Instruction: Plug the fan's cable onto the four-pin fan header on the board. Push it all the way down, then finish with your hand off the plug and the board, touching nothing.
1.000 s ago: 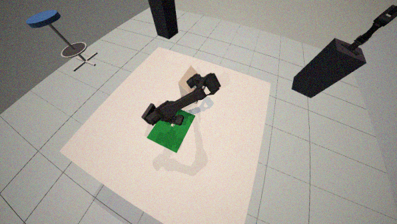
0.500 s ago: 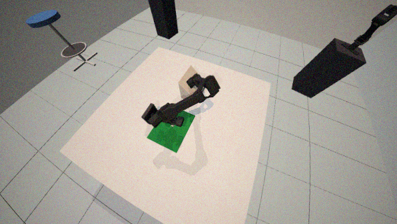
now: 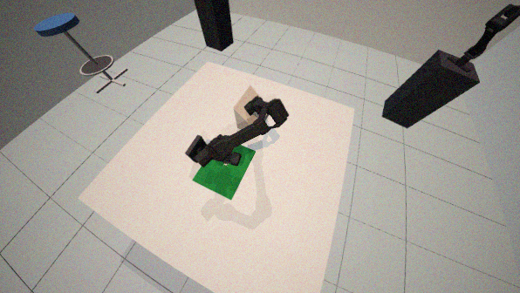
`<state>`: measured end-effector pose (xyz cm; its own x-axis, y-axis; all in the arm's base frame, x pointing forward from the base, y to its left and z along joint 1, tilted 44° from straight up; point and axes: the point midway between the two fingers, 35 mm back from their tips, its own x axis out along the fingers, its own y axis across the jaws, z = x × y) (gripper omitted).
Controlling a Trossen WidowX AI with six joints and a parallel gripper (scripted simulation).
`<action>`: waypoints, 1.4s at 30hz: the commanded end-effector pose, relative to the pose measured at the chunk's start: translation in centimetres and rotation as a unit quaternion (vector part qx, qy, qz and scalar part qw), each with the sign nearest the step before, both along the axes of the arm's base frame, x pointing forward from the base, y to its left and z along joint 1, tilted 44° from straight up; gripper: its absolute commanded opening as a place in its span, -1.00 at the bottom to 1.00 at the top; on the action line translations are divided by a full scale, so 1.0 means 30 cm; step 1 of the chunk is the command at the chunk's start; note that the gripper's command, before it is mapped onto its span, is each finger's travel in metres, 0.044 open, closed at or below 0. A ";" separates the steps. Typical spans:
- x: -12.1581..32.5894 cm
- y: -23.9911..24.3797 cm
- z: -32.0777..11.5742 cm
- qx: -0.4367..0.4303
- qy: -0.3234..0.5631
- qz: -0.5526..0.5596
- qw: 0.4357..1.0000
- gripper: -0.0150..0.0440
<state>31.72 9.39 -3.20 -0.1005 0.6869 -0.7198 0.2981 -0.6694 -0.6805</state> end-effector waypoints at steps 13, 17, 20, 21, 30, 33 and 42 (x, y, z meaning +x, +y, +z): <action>0.001 0.007 -0.002 0.002 0.000 -0.002 1.000 -0.49; 0.001 0.009 -0.005 0.002 0.001 -0.002 1.000 -0.49; 0.000 0.010 -0.007 0.002 0.001 -0.002 1.000 -0.49; 0.000 0.010 -0.008 0.002 0.001 -0.002 1.000 -0.49; -0.001 0.015 -0.013 0.002 0.001 -0.002 1.000 -0.49; -0.002 0.017 -0.015 0.002 0.001 -0.002 1.000 -0.49; -0.002 0.020 -0.018 0.002 0.000 -0.002 1.000 -0.49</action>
